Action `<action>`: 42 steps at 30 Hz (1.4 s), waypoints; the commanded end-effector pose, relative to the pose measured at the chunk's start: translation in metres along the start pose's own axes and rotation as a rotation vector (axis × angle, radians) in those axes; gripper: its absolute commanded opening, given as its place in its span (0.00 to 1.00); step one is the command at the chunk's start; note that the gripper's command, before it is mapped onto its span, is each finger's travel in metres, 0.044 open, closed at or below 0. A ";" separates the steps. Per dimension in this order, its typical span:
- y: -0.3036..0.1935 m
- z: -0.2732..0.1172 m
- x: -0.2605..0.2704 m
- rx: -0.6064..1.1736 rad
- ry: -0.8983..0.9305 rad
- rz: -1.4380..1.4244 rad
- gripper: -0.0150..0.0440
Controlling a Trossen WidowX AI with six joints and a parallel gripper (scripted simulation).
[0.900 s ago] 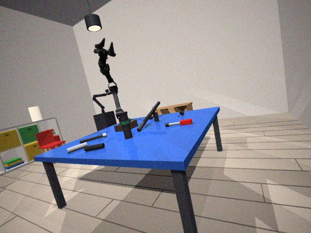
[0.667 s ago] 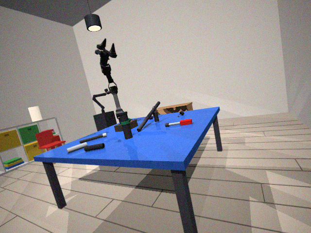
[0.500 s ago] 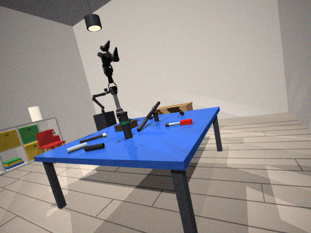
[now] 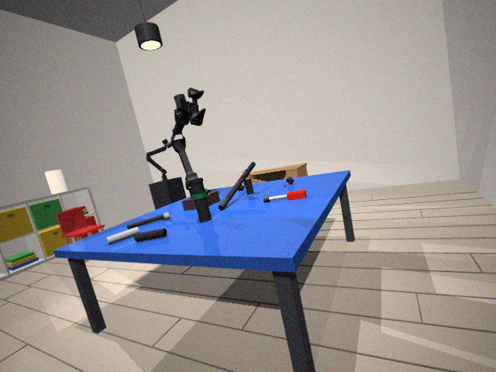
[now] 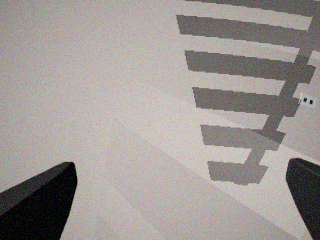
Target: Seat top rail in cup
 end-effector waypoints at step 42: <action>-0.146 -0.104 -0.210 1.310 -0.470 -1.454 1.00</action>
Point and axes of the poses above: the point midway between the two fingers, 35 mm back from their tips, its own z axis out along the fingers, its own x axis across the jaws, y = z × x, the point moved 4 cm from there along -z, back along the fingers, and after that the axes turned 1 degree about -z, right-handed, at the moved point
